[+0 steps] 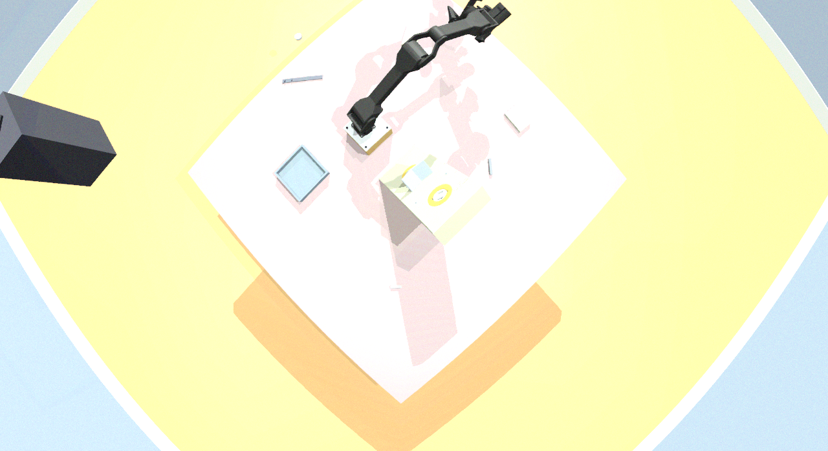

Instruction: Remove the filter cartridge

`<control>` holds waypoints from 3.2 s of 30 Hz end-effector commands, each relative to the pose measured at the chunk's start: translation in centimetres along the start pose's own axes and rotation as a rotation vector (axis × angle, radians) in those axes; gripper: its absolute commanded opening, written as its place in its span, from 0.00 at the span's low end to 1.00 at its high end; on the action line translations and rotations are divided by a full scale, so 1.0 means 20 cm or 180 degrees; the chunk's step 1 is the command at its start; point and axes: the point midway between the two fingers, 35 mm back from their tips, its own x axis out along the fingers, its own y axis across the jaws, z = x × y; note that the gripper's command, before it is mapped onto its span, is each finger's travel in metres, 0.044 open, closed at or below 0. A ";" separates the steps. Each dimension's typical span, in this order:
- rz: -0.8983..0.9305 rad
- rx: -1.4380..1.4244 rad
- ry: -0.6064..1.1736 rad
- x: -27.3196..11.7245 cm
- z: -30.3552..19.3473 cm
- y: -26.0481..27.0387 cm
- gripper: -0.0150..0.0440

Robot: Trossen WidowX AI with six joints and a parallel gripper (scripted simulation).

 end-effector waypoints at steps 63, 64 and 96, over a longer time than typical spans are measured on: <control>0.4504 0.3749 -0.7060 -2.53 -1.78 -1.19 0.40; 0.4504 0.3749 -0.7060 -2.53 -1.78 -1.19 0.40; 0.4509 0.3736 -0.7063 -2.69 -1.64 -1.31 0.40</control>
